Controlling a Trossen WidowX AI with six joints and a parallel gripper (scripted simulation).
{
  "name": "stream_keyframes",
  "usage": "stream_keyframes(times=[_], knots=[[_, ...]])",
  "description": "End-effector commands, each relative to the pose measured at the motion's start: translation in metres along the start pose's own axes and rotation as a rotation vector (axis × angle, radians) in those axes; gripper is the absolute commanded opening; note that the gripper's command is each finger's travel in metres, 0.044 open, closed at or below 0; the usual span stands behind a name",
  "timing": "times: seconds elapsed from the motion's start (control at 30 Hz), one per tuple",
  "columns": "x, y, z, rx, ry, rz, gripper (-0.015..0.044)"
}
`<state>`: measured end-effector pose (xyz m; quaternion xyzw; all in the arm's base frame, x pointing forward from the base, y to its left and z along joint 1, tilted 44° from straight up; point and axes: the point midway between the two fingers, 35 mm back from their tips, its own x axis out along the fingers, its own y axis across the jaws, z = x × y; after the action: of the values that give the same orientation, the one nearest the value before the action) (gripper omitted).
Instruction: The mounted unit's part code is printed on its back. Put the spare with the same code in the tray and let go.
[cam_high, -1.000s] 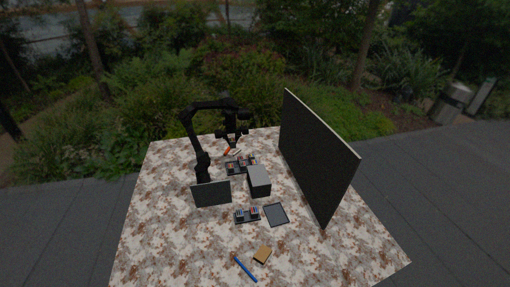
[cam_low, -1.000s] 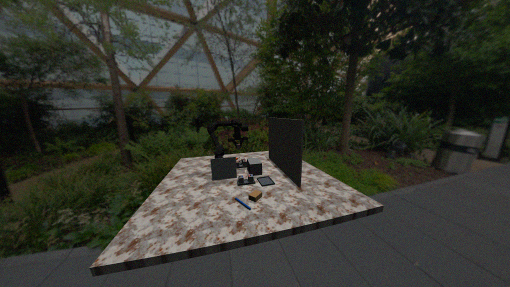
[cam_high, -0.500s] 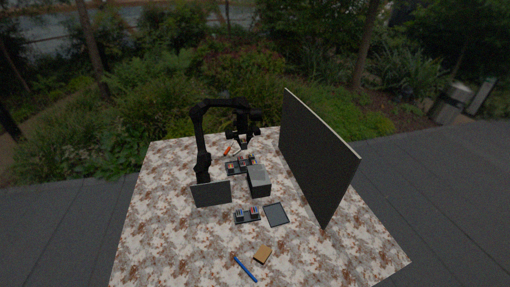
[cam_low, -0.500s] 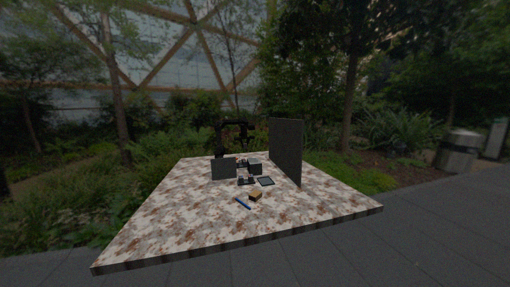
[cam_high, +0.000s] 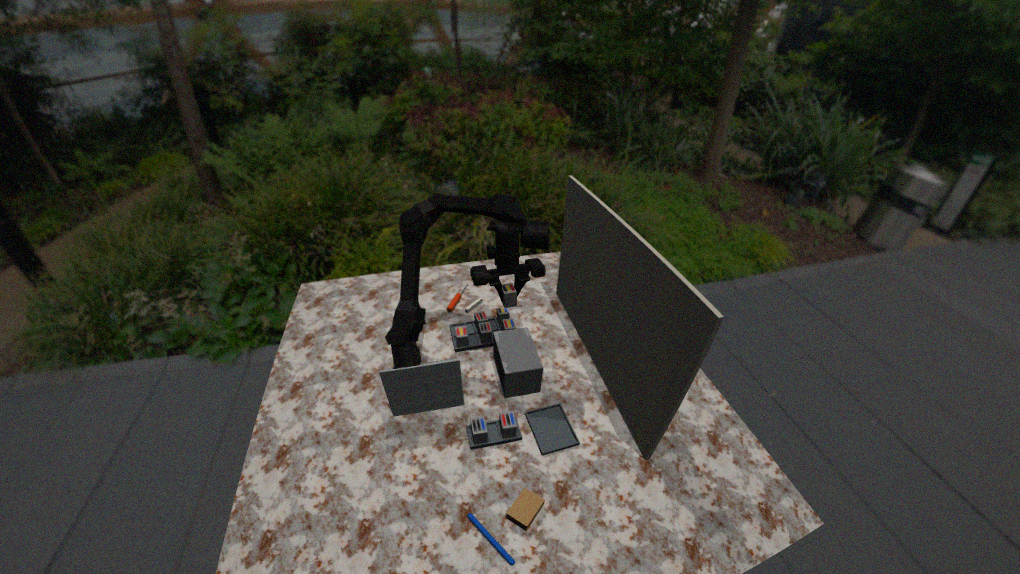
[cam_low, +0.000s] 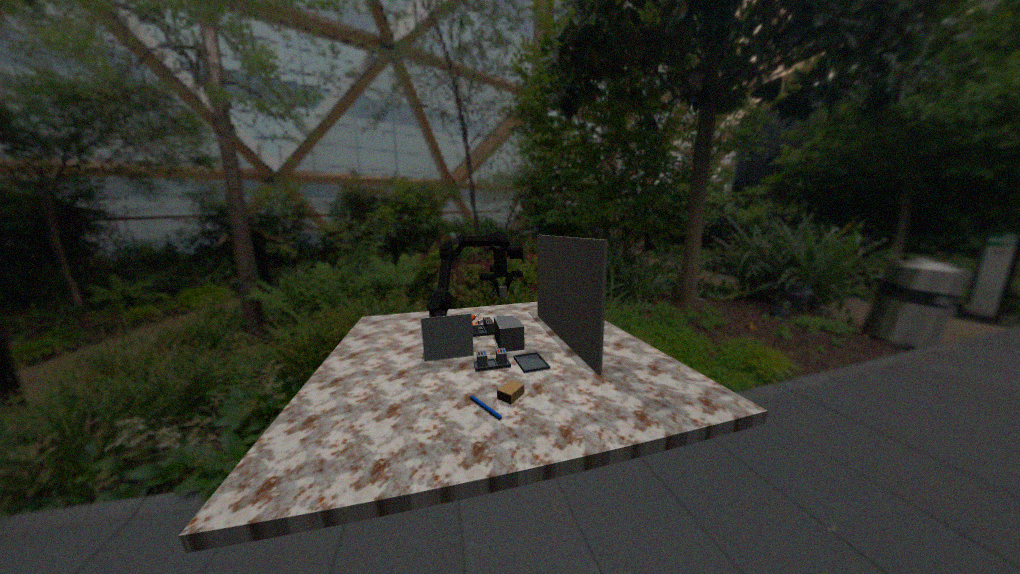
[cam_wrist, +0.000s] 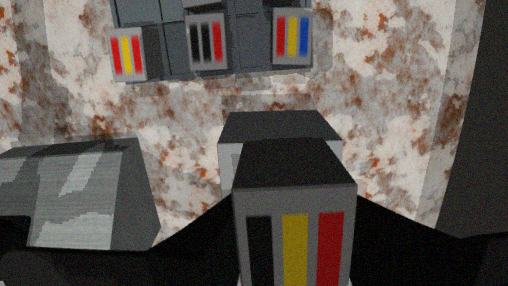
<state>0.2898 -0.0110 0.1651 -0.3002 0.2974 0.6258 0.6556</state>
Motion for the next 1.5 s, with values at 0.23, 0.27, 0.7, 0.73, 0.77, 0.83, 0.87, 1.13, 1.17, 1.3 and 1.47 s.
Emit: stream_keyframes(times=[0.23, 0.27, 0.7, 0.73, 0.77, 0.83, 0.87, 1.13, 1.17, 1.3, 1.47], knots=[[-0.001, -0.026, -0.057, 0.040, 0.006, 0.007, 0.0000], [-0.001, -0.028, -0.062, 0.045, 0.006, 0.008, 0.0000], [0.006, -0.047, -0.131, 0.039, -0.008, 0.012, 0.0000], [0.007, -0.047, -0.136, 0.043, -0.010, 0.012, 0.0000], [0.008, -0.048, -0.141, 0.046, -0.012, 0.012, 0.0000], [0.011, -0.049, -0.152, 0.051, -0.016, 0.012, 0.0000], [0.012, -0.049, -0.157, 0.053, -0.018, 0.012, 0.0000], [0.019, -0.052, -0.200, 0.020, -0.026, 0.013, 0.0000], [0.020, -0.052, -0.206, 0.015, -0.027, 0.013, 0.0000], [0.024, -0.051, -0.228, -0.007, -0.032, 0.013, 0.0000], [0.031, -0.048, -0.255, -0.035, -0.038, 0.013, 0.0000]])
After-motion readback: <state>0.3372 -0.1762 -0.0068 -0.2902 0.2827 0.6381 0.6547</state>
